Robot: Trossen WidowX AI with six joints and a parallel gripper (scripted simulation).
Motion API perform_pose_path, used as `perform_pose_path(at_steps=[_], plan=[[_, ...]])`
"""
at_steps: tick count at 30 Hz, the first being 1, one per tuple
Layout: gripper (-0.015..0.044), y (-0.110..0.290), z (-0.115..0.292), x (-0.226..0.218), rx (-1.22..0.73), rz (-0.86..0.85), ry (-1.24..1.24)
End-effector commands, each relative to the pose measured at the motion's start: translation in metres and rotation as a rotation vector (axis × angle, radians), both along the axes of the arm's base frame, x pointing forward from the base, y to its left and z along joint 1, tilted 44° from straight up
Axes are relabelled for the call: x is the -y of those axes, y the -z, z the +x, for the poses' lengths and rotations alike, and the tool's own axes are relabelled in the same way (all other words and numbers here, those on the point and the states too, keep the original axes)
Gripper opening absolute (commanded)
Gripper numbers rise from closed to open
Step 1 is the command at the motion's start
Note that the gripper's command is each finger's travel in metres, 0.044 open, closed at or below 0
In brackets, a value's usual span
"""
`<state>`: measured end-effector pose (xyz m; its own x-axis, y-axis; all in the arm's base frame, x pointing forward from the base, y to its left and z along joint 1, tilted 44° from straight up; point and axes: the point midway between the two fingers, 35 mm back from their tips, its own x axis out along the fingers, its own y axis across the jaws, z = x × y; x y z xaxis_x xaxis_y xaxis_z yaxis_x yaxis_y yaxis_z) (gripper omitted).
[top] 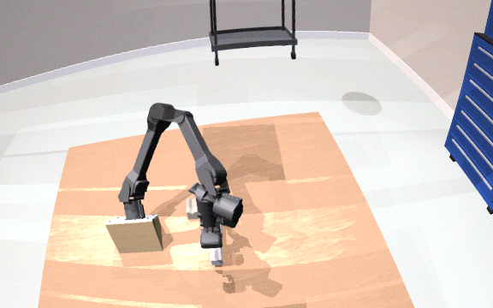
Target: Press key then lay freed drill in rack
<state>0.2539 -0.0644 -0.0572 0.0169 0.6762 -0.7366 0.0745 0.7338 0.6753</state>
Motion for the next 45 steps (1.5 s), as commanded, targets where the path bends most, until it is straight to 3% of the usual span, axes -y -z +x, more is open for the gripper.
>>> perform_pose_path(at_steps=[1,6,10,14,24,45], plan=[[0.0105,-0.01,0.003,0.013,-0.002,0.003,0.004],[0.0236,-0.047,0.004,0.051,-0.003,0.002,0.003],[0.0341,-0.049,0.003,0.053,-0.003,0.003,0.003],[0.044,-0.055,0.02,0.012,0.218,-0.028,-0.223],[0.044,-0.093,0.018,-0.131,1.05,-0.017,-1.128],[0.044,-0.093,0.017,-0.135,1.068,-0.015,-1.146]])
